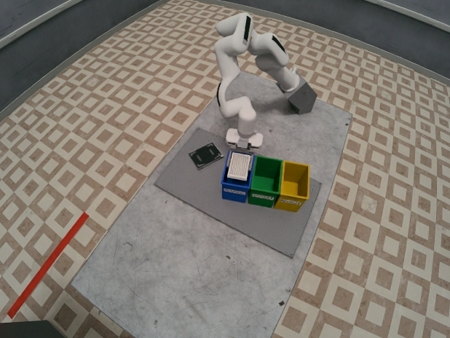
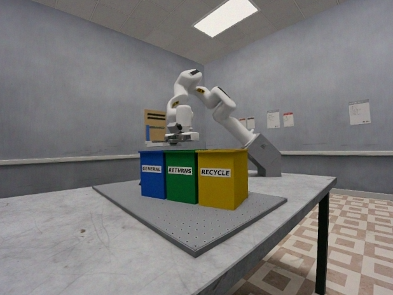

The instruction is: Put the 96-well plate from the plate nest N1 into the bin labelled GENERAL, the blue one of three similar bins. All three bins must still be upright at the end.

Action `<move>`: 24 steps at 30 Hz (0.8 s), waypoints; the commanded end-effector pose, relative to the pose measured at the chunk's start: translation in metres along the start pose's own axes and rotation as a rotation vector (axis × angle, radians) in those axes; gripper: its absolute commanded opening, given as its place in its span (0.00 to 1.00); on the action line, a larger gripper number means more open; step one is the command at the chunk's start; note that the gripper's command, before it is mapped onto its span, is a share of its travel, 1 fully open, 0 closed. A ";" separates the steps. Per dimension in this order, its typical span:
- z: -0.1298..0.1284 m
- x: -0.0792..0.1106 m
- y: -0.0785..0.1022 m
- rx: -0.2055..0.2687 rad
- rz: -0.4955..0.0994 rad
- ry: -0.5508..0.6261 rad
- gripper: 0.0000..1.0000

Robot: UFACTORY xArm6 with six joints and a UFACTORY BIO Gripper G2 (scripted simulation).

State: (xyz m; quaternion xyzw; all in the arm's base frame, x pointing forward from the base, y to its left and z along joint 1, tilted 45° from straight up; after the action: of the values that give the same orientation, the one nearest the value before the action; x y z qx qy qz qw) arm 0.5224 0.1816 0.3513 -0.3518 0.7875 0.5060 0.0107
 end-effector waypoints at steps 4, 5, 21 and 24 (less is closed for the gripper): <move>-0.001 -0.001 0.001 0.000 -0.003 0.000 0.00; -0.001 -0.001 0.001 0.000 -0.003 0.000 0.00; -0.003 0.000 -0.015 0.000 -0.003 0.000 0.00; -0.004 0.000 -0.020 0.000 -0.003 0.000 0.00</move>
State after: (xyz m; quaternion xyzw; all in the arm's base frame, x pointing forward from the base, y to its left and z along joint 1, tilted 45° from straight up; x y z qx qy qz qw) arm 0.5317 0.1750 0.3404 -0.3517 0.7874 0.5061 0.0105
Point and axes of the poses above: the point midway between the two finger pads, its own x axis back along the fingers, its own z axis across the jaws, y = z × x, the point moved 1 cm from there along x, back along the fingers, and after that the axes turned 9 degrees about -x, right-handed, at the moved point
